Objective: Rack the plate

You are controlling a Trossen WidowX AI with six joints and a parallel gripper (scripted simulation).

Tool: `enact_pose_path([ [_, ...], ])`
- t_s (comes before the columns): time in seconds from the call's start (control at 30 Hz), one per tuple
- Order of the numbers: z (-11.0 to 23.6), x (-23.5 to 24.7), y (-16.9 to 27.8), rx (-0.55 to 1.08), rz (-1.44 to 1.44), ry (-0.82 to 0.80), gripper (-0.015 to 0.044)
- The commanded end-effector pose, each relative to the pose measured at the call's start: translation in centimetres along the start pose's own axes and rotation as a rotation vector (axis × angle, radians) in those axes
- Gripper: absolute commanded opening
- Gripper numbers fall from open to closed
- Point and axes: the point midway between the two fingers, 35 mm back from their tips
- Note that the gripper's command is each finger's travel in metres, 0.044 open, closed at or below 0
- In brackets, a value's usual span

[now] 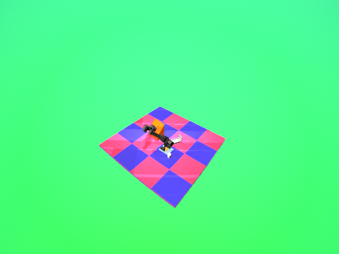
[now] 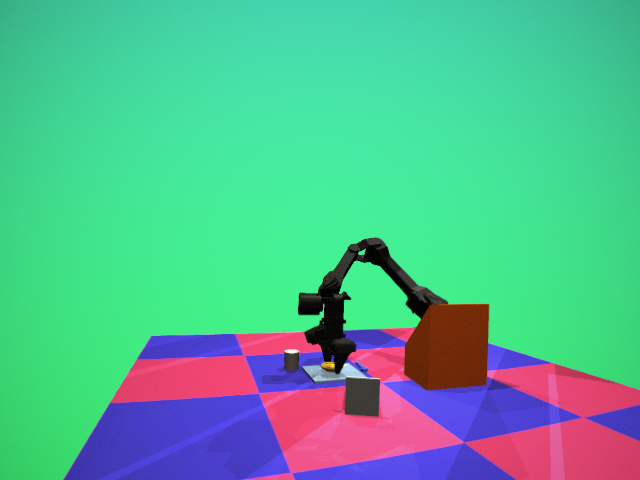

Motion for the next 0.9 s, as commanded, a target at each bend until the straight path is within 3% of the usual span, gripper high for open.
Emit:
enact_pose_path([
  [0.0, 0.0, -0.1, 0.0, 0.000, 0.003, 0.006, 0.0354],
  [0.3, 0.0, -0.1, 0.0, 0.000, 0.003, 0.006, 0.0294],
  [0.67, 4.5, 0.4, -1.2, -0.004, 0.004, -0.012, 0.0006],
  [0.87, 7.7, 0.6, -1.6, -0.005, 0.004, -0.017, 0.0000],
])
Point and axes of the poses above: the point midway between the two fingers, 35 mm back from their tips, its own z axis back along the fingers, its own x axis across the jaws, y = z × x, and after that the axes turned 2 degrees about -z, right-handed
